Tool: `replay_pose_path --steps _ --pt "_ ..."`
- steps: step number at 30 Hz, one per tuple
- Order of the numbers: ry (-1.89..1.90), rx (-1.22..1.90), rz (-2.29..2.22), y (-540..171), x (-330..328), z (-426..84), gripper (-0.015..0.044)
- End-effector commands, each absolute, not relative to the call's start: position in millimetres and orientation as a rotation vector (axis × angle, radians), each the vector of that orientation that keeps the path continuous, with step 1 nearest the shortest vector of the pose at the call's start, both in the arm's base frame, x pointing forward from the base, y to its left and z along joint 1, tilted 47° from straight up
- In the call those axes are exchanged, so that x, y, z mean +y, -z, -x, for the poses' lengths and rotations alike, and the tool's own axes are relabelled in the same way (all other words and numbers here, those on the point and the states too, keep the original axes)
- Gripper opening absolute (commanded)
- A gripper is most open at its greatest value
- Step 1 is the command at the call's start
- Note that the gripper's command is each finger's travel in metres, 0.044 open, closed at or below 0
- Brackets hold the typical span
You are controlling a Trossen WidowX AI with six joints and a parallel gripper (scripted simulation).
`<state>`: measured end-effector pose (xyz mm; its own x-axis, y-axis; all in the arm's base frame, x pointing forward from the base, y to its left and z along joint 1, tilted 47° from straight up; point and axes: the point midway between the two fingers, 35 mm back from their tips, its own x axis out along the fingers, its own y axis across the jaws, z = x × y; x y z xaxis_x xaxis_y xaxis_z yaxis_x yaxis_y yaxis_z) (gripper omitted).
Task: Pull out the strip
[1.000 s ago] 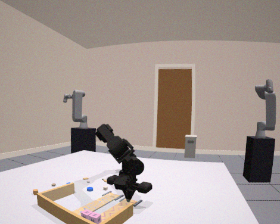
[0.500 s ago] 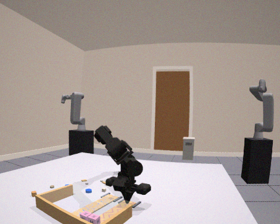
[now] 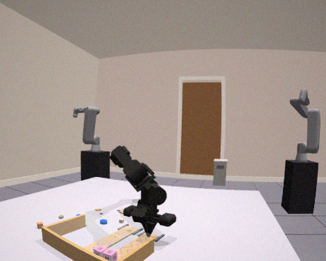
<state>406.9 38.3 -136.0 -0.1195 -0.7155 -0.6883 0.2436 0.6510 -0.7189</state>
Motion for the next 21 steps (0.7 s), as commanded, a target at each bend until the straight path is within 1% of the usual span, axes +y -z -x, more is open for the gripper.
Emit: replay_pose_path --steps 1,21 --pt "0.859 1.472 0.421 136.4 36.4 -407.9 0.0" --pt "0.858 1.472 0.421 138.5 37.5 -401.9 0.0"
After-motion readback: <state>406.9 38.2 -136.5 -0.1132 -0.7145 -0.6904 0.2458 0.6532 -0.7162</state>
